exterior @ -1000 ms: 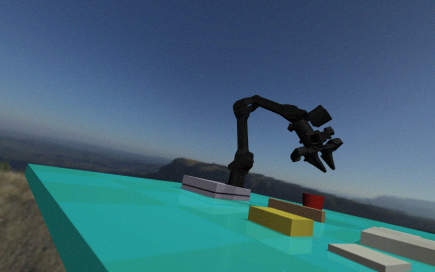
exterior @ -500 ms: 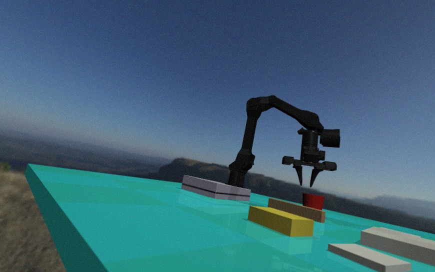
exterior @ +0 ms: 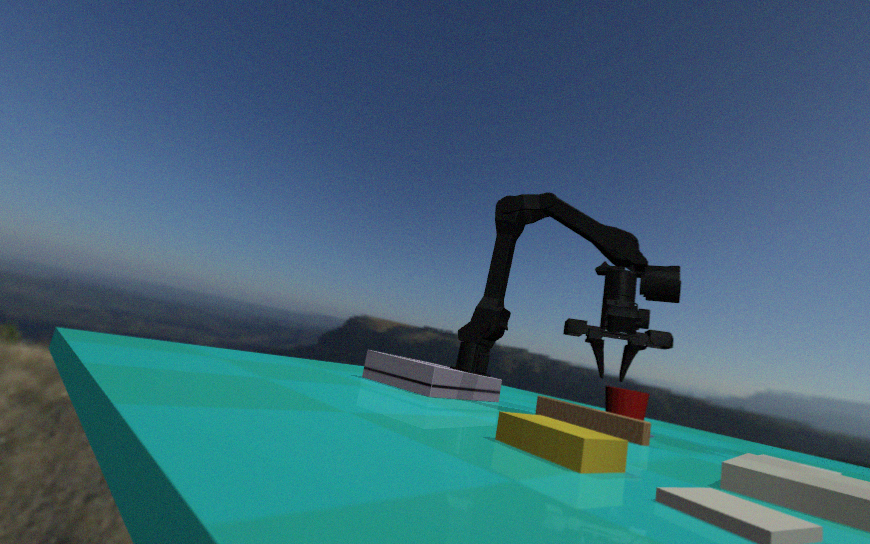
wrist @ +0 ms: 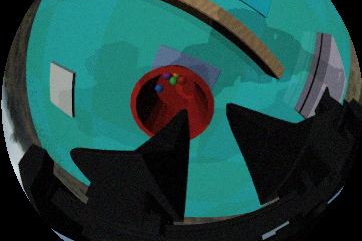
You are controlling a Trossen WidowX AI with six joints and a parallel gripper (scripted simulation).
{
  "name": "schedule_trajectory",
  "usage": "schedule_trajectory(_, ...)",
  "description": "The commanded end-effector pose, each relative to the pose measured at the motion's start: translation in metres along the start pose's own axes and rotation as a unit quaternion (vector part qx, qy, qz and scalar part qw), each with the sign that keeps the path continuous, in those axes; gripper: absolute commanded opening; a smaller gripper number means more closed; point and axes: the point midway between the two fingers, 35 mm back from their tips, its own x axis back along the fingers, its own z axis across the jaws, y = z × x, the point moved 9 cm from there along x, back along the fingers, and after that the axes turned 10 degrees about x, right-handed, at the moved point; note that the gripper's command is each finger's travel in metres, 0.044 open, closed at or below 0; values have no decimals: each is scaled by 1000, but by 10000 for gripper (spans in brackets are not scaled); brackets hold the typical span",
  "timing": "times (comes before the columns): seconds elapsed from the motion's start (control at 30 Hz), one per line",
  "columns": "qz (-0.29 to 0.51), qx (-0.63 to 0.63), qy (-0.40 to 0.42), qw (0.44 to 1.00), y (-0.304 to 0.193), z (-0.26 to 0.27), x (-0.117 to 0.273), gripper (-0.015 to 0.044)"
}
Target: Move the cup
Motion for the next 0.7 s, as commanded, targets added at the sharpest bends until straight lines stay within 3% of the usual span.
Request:
schedule_trajectory(0.0,3,-2,-3,1000,0,-1,-9,148)
schedule_trajectory(0.67,3,-2,-3,1000,-1,-2,-42,148)
